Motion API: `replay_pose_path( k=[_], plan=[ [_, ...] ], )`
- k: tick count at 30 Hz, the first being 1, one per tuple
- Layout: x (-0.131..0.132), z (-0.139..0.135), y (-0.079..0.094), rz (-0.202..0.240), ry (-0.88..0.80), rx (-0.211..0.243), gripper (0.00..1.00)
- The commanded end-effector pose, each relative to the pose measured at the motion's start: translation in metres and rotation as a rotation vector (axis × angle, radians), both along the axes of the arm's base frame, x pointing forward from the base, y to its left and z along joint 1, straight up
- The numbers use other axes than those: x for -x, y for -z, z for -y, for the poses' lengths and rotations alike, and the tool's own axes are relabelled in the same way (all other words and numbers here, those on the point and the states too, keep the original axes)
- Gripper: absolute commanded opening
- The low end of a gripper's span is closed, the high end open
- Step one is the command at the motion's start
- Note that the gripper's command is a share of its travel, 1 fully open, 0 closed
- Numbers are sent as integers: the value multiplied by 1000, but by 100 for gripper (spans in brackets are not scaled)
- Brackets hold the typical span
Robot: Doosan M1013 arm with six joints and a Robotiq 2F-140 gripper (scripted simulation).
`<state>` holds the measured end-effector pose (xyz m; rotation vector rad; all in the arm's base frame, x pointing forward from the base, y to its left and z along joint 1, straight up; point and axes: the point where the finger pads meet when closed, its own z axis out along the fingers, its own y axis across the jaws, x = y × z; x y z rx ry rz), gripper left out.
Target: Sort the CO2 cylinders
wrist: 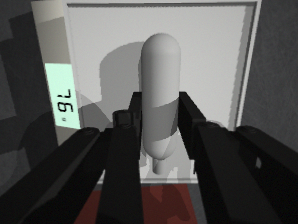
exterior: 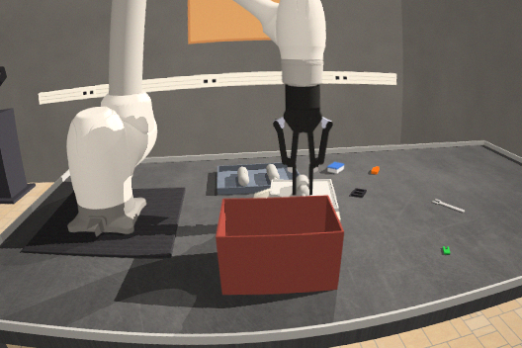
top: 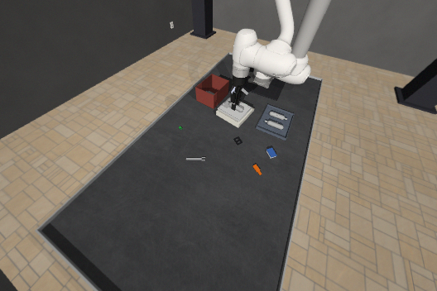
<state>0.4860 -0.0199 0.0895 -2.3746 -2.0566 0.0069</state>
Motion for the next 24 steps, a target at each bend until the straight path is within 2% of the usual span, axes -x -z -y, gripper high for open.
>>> replay_pose_path(
  k=[1, 6, 19, 21, 24],
  plan=[
    [-1, 0, -4, 1, 0, 0, 10],
    [-1, 0, -13, 1, 0, 0, 10],
    [-1, 0, -90, 1, 0, 0, 10],
    [-1, 0, -90, 1, 0, 0, 10],
    [-1, 0, -102, 1, 0, 0, 10]
  ],
)
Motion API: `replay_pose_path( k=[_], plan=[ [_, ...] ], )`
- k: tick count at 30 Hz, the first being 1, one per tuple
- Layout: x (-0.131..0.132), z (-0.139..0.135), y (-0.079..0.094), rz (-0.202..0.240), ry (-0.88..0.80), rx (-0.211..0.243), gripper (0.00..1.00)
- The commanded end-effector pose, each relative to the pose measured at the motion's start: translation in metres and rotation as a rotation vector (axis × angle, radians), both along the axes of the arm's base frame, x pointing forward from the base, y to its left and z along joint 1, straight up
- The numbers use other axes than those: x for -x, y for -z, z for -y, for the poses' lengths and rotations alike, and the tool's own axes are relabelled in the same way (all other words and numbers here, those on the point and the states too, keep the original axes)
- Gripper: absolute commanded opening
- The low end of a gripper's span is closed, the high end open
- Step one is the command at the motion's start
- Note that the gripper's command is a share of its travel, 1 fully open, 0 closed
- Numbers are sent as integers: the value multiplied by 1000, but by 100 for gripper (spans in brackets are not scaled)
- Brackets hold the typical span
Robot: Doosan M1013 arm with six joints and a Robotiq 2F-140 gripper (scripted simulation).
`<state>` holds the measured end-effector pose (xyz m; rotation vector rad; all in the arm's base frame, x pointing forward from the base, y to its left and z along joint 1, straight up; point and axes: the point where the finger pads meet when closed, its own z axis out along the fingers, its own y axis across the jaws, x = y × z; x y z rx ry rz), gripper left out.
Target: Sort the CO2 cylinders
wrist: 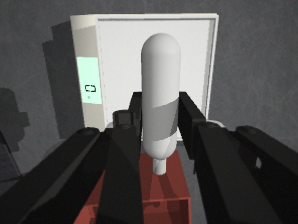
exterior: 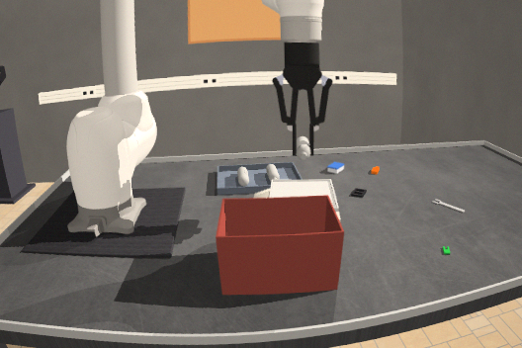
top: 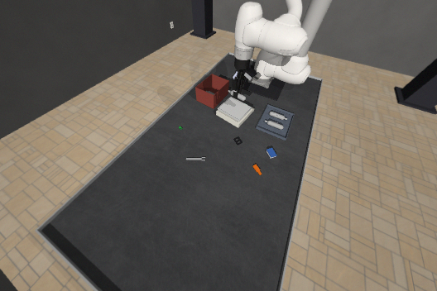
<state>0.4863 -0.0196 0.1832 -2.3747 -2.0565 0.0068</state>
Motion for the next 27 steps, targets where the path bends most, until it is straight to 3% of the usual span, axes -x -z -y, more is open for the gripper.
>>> replay_pose_path(
  k=[1, 16, 18, 22, 27],
  plan=[
    [-1, 0, -11, 1, 0, 0, 10],
    [0, 3, -15, 1, 0, 0, 10],
    [2, 21, -15, 1, 0, 0, 10],
    [21, 92, -15, 1, 0, 0, 10],
    [51, 151, -15, 1, 0, 0, 10]
  ],
)
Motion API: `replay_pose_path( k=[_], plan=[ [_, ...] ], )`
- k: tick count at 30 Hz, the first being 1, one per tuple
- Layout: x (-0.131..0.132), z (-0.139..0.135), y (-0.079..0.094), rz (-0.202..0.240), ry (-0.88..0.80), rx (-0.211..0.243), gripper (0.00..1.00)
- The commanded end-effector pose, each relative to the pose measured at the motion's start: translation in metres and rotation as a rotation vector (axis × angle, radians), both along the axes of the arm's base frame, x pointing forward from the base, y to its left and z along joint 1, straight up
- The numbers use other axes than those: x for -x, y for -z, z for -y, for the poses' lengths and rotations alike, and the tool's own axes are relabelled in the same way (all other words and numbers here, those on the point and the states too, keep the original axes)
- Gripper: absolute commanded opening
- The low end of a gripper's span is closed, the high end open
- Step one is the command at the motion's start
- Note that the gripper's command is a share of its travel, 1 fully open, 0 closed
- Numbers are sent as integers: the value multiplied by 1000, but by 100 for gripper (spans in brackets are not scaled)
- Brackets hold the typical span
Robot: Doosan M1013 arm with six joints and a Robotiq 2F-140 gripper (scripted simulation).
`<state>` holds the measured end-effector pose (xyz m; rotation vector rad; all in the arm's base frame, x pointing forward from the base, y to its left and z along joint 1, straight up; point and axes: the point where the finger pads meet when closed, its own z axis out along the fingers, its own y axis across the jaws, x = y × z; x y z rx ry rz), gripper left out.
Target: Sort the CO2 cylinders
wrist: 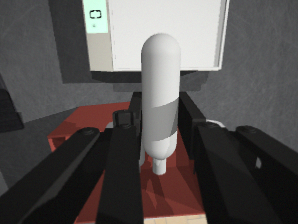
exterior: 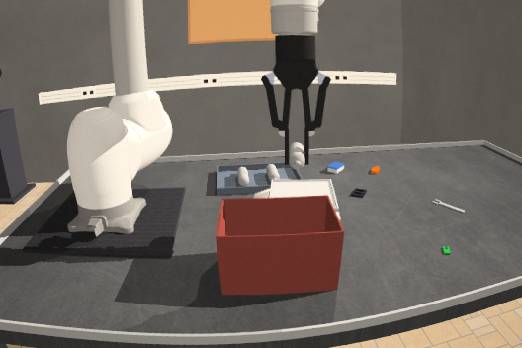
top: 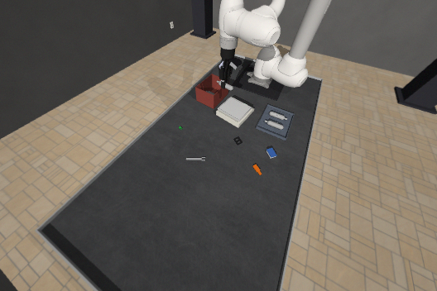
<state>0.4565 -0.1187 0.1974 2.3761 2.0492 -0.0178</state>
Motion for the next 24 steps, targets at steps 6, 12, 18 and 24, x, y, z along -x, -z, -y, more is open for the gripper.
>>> replay_pose_path(
  k=[6, 12, 18, 24],
  plan=[
    [51, 114, -1, 4, -4, -7, 10],
    [51, 114, -1, 4, -4, -7, 10],
    [50, 114, 4, 4, -4, -7, 10],
    [50, 115, 9, 4, -4, -7, 10]
  ],
)
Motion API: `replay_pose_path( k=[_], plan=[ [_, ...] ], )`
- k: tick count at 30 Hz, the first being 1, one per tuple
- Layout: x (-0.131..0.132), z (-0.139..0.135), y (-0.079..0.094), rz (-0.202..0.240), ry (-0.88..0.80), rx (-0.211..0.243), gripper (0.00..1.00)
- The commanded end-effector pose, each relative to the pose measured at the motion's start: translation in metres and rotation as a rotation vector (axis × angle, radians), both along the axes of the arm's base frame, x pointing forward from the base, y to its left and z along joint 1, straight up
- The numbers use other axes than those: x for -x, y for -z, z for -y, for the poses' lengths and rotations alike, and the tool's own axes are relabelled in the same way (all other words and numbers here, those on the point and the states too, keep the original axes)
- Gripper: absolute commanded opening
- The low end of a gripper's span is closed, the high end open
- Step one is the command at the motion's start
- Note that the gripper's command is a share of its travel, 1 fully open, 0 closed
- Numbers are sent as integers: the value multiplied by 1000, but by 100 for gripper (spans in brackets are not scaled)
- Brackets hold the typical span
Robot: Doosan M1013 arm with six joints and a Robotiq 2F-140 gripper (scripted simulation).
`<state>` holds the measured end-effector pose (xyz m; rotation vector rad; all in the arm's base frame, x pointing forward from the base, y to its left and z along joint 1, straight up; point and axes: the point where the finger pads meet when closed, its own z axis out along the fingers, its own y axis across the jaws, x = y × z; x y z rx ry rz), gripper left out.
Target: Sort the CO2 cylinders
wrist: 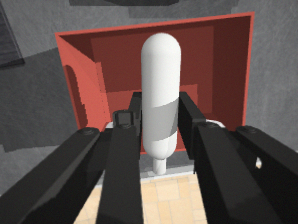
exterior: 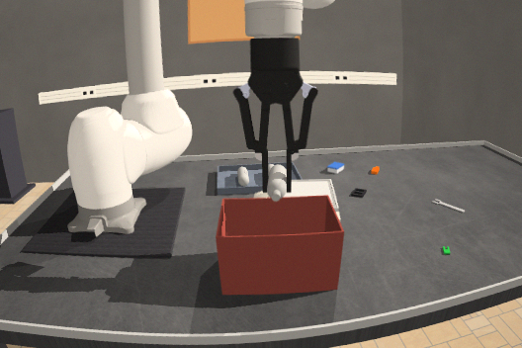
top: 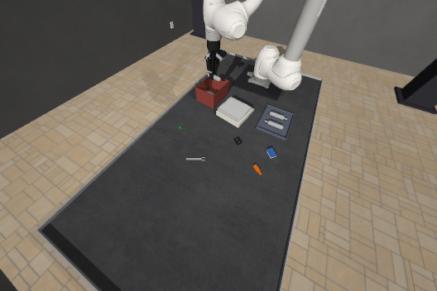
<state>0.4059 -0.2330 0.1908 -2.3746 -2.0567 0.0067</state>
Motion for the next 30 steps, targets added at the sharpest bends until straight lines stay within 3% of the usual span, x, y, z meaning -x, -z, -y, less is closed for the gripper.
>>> replay_pose_path(
  k=[1, 12, 30],
  plan=[
    [-1, 0, 3, 1, 0, 0, 10],
    [-1, 0, 21, 1, 0, 0, 10],
    [-2, 1, 32, 1, 0, 0, 10]
  ],
)
